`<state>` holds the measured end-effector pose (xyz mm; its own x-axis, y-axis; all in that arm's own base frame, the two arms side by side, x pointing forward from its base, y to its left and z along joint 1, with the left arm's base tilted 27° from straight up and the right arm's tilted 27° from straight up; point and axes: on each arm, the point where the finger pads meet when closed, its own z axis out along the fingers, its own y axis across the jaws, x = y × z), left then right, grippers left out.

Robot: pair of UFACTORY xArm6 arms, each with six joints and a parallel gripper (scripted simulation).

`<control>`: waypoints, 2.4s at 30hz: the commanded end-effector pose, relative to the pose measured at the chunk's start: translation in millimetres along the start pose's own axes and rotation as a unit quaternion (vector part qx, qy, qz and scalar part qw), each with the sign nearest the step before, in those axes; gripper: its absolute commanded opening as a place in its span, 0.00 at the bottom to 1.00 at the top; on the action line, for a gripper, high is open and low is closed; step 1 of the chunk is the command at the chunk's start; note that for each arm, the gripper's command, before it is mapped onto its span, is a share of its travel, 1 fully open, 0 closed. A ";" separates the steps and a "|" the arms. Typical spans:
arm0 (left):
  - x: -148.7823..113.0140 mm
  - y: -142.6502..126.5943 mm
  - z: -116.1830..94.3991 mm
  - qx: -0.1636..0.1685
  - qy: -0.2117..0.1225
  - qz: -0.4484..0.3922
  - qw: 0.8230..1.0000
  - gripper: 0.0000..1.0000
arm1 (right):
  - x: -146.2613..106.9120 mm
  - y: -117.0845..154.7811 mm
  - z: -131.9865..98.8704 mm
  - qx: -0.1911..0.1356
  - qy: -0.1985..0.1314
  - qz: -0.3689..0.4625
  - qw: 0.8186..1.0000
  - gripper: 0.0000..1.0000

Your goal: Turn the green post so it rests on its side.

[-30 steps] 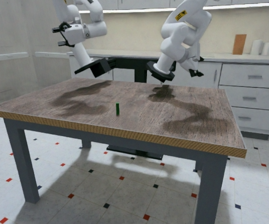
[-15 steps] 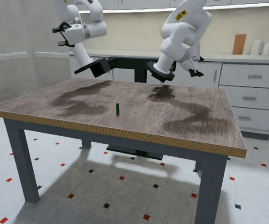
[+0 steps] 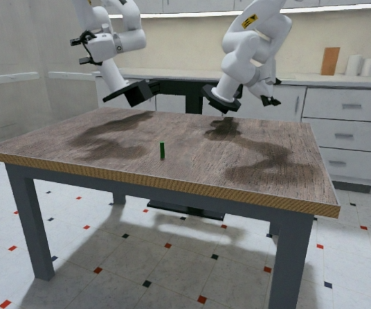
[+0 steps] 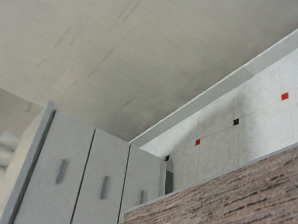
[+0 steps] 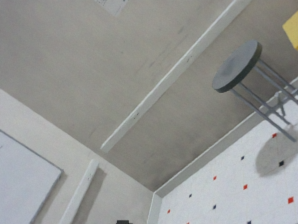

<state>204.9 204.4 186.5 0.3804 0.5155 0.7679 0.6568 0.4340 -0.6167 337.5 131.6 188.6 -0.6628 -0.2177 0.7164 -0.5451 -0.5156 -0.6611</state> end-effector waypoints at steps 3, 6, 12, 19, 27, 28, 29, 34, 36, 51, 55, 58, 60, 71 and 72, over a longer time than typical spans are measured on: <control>0.6 0.1 -0.6 -0.001 0.000 -0.001 1.000 1.00 | 0.9 1.5 6.9 -0.016 0.004 0.013 1.000 1.00; 0.6 0.1 -0.6 -0.001 0.000 -0.001 1.000 1.00 | 1.5 3.8 12.8 -0.029 0.009 0.023 0.999 1.00; 0.6 0.1 -0.6 -0.001 0.000 -0.001 1.000 1.00 | 3.8 10.5 28.7 -0.064 0.022 0.050 0.996 1.00; 0.6 0.1 -0.6 -0.001 0.000 -0.001 1.000 1.00 | 6.8 18.4 45.8 -0.101 0.039 0.082 0.991 1.00; 0.6 0.1 -0.6 -0.001 0.000 -0.001 1.000 1.00 | 15.0 36.5 78.9 -0.176 0.082 0.150 0.969 1.00; 0.6 0.1 -0.6 -0.001 0.000 -0.001 1.000 1.00 | 16.4 39.3 83.5 -0.186 0.090 0.160 0.965 1.00; 0.6 0.1 -0.6 -0.001 0.000 -0.001 1.000 1.00 | 17.9 42.1 88.0 -0.197 0.097 0.170 0.961 1.00; 0.6 0.1 -0.6 -0.001 0.000 -0.001 1.000 1.00 | 22.8 51.3 102.0 -0.228 0.122 0.204 0.944 1.00; 0.6 0.1 -0.6 -0.001 0.000 -0.001 1.000 1.00 | 26.5 57.9 111.4 -0.249 0.141 0.227 0.931 1.00; 0.6 0.1 -0.6 -0.001 0.000 -0.001 1.000 1.00 | 60.0 107.9 170.7 -0.366 0.310 0.399 0.781 1.00; 0.6 0.1 -0.6 -0.001 0.000 -0.001 1.000 1.00 | 73.3 124.4 187.1 -0.387 0.375 0.452 0.711 1.00; 0.6 0.1 -0.6 -0.001 0.000 -0.001 1.000 1.00 | 84.2 136.6 198.7 -0.395 0.424 0.488 0.653 1.00; 0.6 0.1 -0.6 -0.001 0.000 -0.001 1.000 1.00 | 91.8 144.6 206.2 -0.397 0.454 0.509 0.614 1.00; 0.6 0.1 -0.6 -0.001 0.000 -0.001 1.000 1.00 | 130.2 178.3 237.3 -0.367 0.601 0.589 0.396 1.00; 0.6 0.1 -0.6 -0.001 0.000 -0.001 1.000 1.00 | 134.9 181.8 240.5 -0.361 0.614 0.594 0.374 1.00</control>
<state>204.9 204.4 186.5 0.3804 0.5155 0.7679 0.6568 0.4340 -0.6167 283.6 -168.4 212.1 -0.3661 0.7984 -0.4781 0.7383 -0.0637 -0.6715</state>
